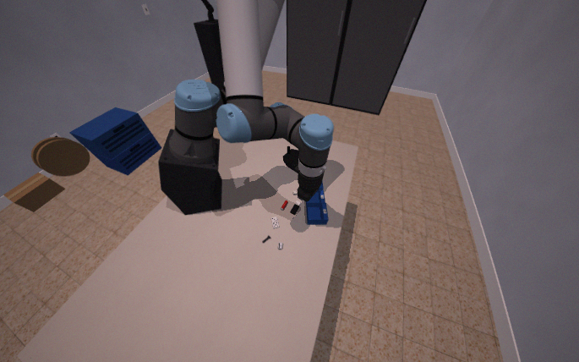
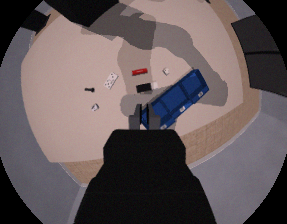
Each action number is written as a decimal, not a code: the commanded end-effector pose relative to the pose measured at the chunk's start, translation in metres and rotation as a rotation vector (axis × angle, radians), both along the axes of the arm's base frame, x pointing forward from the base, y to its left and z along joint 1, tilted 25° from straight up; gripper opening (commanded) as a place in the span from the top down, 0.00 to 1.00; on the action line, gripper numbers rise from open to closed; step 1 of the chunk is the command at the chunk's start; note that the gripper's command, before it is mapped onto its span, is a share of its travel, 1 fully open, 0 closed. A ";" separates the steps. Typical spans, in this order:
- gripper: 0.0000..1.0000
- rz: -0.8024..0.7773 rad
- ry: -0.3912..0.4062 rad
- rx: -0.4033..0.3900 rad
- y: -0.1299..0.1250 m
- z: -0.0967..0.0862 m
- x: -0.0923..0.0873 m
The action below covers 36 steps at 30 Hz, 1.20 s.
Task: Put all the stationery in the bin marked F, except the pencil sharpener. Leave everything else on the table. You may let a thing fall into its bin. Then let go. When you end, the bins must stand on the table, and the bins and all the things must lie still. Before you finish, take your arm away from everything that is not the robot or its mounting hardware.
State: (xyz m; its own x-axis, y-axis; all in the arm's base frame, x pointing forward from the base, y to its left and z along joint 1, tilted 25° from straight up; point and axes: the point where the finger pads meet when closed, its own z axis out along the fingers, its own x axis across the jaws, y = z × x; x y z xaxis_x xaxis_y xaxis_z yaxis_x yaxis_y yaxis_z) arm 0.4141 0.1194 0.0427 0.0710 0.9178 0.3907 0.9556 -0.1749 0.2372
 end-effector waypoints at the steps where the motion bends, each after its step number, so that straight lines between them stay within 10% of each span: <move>1: 0.69 -0.146 0.047 0.031 0.026 -0.015 0.042; 11: 0.69 -0.306 0.123 0.107 0.058 -0.033 0.088; 36: 0.69 -0.740 0.295 0.259 0.059 -0.033 0.085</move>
State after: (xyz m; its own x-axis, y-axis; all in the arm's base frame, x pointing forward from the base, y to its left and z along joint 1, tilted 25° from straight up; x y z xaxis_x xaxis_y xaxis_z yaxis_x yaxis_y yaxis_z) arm 0.5005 0.1782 0.0107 0.6662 0.5819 0.4664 0.6887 -0.7201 -0.0852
